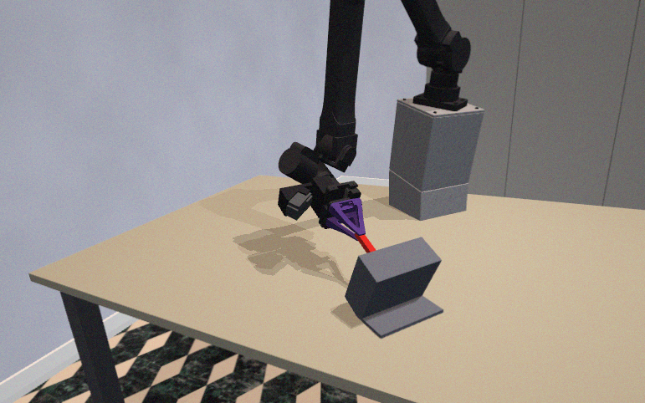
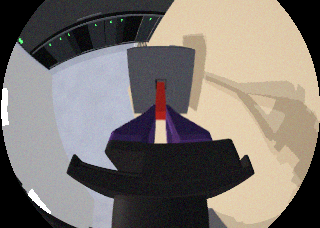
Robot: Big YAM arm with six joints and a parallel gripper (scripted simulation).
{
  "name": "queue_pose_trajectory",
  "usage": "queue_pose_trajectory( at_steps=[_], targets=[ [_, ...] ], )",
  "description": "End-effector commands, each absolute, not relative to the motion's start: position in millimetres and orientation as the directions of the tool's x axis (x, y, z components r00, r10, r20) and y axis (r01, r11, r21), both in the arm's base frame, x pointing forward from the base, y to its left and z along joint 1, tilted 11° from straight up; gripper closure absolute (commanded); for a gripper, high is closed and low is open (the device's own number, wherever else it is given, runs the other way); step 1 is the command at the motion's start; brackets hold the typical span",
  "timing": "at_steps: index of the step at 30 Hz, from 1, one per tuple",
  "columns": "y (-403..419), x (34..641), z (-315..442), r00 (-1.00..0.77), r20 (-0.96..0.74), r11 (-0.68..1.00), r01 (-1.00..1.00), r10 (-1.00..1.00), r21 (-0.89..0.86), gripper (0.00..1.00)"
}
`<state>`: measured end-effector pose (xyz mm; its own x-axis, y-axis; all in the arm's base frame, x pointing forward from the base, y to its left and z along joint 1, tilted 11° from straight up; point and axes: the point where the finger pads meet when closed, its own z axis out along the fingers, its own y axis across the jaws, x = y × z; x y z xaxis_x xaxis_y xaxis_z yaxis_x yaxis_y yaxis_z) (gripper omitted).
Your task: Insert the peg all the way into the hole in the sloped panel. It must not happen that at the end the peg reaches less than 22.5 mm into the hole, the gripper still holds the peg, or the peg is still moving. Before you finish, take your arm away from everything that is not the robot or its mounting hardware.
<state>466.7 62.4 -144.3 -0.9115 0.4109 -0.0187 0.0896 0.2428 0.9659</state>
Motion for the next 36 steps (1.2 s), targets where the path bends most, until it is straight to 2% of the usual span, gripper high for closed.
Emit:
queue_pose_trajectory(
  at_steps=[1,36],
  targets=[
    [68.5,468.0,-149.7,-0.916,-0.023,0.244,0.082,0.399,0.966,1.0],
    [83.3,474.1,-153.4,-0.917,-0.023,0.244,0.082,0.399,0.966,1.0]
  ],
)
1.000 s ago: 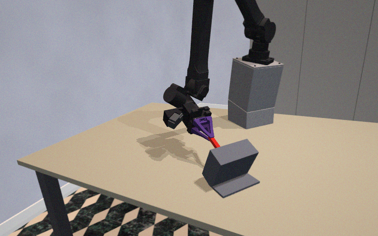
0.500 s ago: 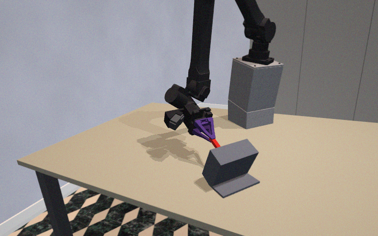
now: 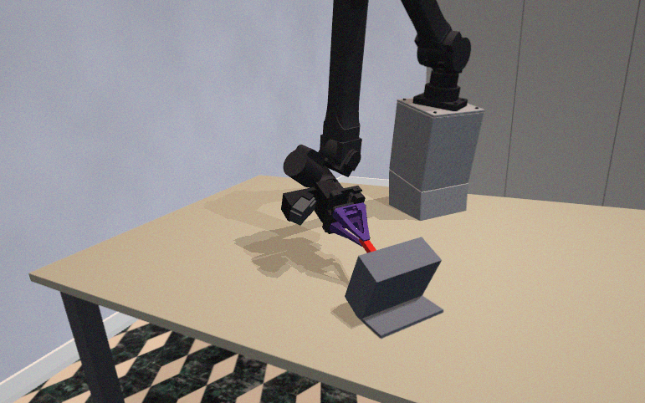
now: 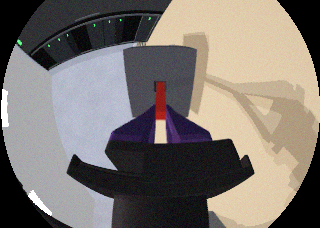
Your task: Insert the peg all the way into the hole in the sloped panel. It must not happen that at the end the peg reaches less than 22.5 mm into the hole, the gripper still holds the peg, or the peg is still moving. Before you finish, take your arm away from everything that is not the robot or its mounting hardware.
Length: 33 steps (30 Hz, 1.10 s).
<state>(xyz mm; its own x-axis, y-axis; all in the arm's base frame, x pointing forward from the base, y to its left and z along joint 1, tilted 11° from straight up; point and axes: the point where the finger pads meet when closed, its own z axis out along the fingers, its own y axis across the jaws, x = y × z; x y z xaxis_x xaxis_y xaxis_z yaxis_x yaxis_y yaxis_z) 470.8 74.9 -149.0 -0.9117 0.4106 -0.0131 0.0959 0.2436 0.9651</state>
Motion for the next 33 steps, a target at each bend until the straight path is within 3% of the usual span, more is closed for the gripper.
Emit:
queue_pose_trajectory(
  at_steps=[1,32,33],
  targets=[
    [83.9,474.4,-153.6,-0.917,-0.023,0.244,0.082,0.399,0.966,1.0],
    [88.6,479.7,-149.5,-0.912,-0.022,0.246,0.088,0.409,0.965,1.0],
    [88.6,479.7,-149.5,-0.912,-0.022,0.246,0.088,0.409,0.965,0.89]
  ],
)
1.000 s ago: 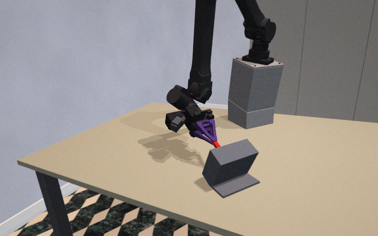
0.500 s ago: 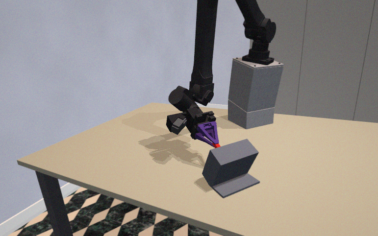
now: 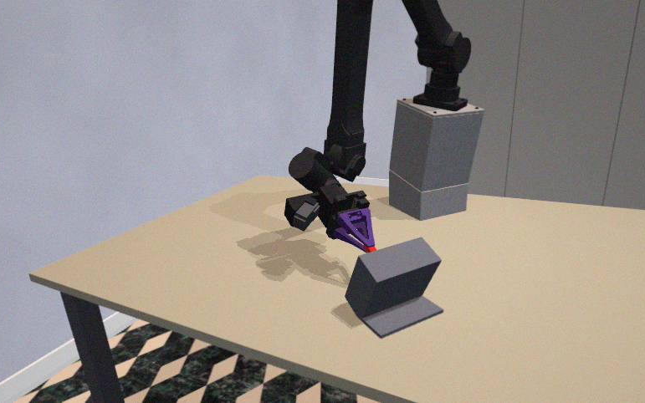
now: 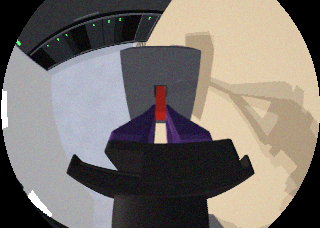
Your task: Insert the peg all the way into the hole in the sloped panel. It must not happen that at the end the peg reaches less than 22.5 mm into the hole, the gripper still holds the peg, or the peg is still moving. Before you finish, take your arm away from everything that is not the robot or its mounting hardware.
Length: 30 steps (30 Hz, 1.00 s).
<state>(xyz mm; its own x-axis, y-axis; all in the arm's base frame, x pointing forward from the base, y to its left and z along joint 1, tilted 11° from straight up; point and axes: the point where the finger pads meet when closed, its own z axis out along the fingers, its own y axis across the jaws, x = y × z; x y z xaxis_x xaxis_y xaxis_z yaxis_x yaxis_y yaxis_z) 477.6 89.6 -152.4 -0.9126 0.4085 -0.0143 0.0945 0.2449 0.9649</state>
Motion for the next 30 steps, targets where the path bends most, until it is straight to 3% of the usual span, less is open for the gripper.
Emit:
queue_pose_trajectory(
  at_steps=[1,6,8,10,30],
  targets=[
    [88.6,479.7,-149.5,-0.912,-0.022,0.246,0.088,0.409,0.965,0.77],
    [88.6,479.7,-149.5,-0.912,-0.022,0.246,0.088,0.409,0.965,0.21],
    [88.6,479.7,-149.5,-0.912,-0.022,0.246,0.088,0.409,0.965,0.21],
    [88.6,479.7,-149.5,-0.912,-0.022,0.246,0.088,0.409,0.965,0.0],
    [54.3,473.7,-142.2,-0.913,-0.037,0.266,0.079,0.406,0.961,0.0]
  ],
)
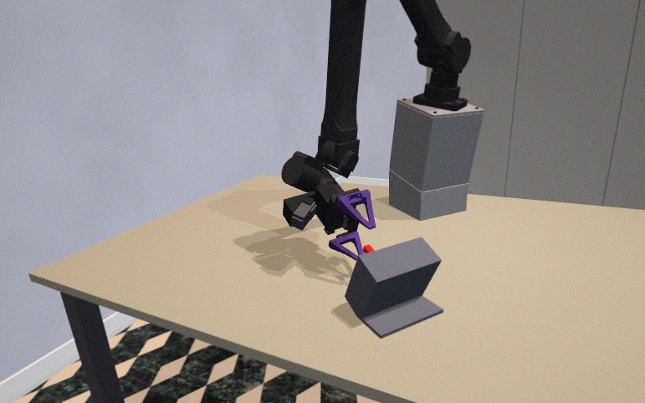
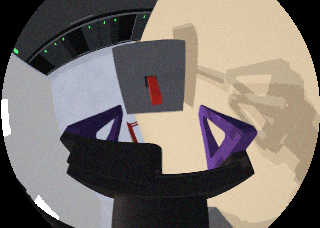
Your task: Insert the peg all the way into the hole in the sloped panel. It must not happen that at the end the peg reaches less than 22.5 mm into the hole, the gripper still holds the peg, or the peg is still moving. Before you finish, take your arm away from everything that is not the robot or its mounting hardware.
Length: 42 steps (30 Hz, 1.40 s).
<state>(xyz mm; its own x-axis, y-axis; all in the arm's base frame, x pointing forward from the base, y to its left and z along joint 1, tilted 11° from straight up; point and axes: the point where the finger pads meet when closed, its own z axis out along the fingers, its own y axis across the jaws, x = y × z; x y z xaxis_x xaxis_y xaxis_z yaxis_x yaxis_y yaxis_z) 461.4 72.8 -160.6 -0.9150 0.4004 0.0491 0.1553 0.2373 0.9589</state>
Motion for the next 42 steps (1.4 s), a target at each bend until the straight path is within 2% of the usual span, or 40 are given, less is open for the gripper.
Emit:
queue_pose_trajectory(
  at_steps=[1,20,42],
  targets=[
    [51.2,472.4,-141.6,-0.913,-0.037,0.266,0.079,0.405,0.961,0.0],
    [5.7,449.2,-121.2,-0.912,-0.043,0.252,0.067,0.407,0.965,0.0],
    [-1.7,431.8,-111.0,-0.912,-0.043,0.25,0.067,0.409,0.966,0.0]
  ],
)
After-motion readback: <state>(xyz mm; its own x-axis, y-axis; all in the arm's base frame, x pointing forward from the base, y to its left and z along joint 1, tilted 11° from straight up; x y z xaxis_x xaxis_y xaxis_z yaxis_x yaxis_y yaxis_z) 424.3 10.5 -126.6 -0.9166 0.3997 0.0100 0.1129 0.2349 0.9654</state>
